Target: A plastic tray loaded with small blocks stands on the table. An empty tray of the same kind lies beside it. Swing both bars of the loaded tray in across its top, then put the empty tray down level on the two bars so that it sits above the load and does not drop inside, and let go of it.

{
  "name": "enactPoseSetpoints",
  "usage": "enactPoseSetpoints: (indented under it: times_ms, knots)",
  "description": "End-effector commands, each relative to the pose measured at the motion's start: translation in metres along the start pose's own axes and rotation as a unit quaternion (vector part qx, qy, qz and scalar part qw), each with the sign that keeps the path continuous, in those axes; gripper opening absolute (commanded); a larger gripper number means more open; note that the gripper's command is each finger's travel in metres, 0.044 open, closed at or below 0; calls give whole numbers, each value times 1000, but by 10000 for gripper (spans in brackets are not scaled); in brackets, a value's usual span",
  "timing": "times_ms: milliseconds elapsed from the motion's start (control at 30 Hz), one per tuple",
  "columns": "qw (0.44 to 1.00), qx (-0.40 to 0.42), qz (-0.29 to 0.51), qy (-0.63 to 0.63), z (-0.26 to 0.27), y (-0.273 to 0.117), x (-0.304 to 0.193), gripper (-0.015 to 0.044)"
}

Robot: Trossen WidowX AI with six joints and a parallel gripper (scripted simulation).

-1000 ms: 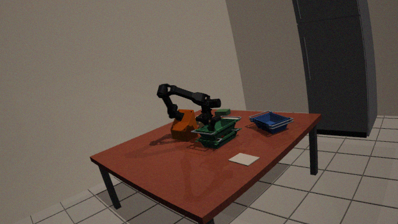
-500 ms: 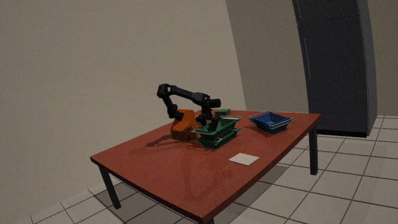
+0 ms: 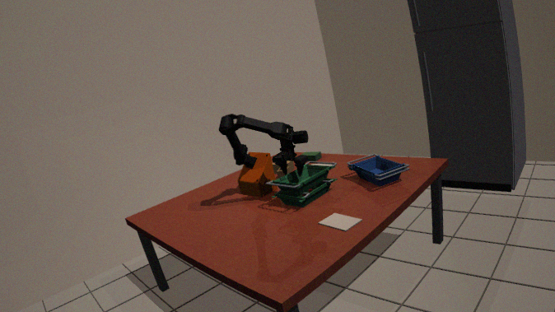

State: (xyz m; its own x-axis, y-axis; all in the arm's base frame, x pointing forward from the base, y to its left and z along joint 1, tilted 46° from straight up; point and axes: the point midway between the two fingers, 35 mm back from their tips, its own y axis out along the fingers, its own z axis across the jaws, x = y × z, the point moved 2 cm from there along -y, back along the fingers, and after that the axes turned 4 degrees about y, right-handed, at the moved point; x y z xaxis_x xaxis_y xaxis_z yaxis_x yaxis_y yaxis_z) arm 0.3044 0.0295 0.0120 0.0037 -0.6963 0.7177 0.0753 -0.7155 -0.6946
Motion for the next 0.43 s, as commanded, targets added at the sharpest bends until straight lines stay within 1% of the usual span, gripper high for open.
enactPoseSetpoints:
  times_ms: [0, 200, 300, 333, 400]
  knots:
    - [1000, 3, 4, 3, 2, -29, -1, 440]
    - [1000, 1, 2, 2, -2, -74, 2, 440]
    - [1000, 1, 1, 2, -3, -79, 2, 440]
    - [1000, 4, 2, -1, -4, -73, 1, 440]
    - [1000, 1, 1, 2, -13, -79, 3, 440]
